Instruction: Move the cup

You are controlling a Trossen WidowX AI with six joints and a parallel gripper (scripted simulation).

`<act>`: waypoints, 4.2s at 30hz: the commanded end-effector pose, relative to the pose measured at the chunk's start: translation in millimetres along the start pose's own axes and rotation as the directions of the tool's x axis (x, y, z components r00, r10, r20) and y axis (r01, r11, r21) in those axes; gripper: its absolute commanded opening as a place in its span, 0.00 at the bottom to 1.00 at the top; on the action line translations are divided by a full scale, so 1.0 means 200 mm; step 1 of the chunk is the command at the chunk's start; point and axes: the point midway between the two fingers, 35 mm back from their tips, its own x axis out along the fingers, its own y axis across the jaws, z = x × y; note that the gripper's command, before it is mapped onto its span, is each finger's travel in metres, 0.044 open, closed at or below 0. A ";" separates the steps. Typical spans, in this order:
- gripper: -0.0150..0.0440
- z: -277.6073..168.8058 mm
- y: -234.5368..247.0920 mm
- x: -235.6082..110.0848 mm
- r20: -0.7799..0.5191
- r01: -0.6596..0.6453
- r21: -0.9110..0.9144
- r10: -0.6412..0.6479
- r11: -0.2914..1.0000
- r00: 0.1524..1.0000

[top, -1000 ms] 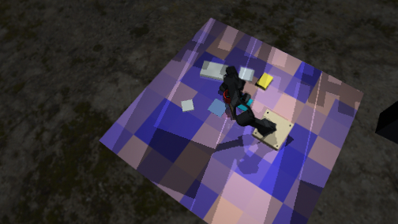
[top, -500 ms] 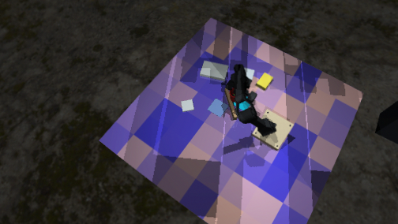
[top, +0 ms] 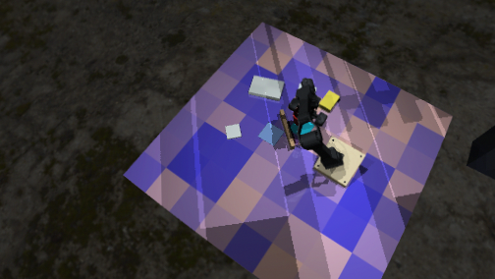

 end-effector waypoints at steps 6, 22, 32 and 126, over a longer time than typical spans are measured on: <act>0.25 0.07 -0.09 0.02 -0.005 0.008 0.004 -0.008 1.000 1.000; 0.25 0.07 -0.08 0.12 -0.006 0.008 0.003 -0.008 1.000 1.000; 0.25 0.07 -0.09 0.20 -0.006 0.008 0.003 -0.008 1.000 1.000; 1.00 0.08 -0.08 0.03 -0.009 0.008 0.007 -0.008 1.000 1.000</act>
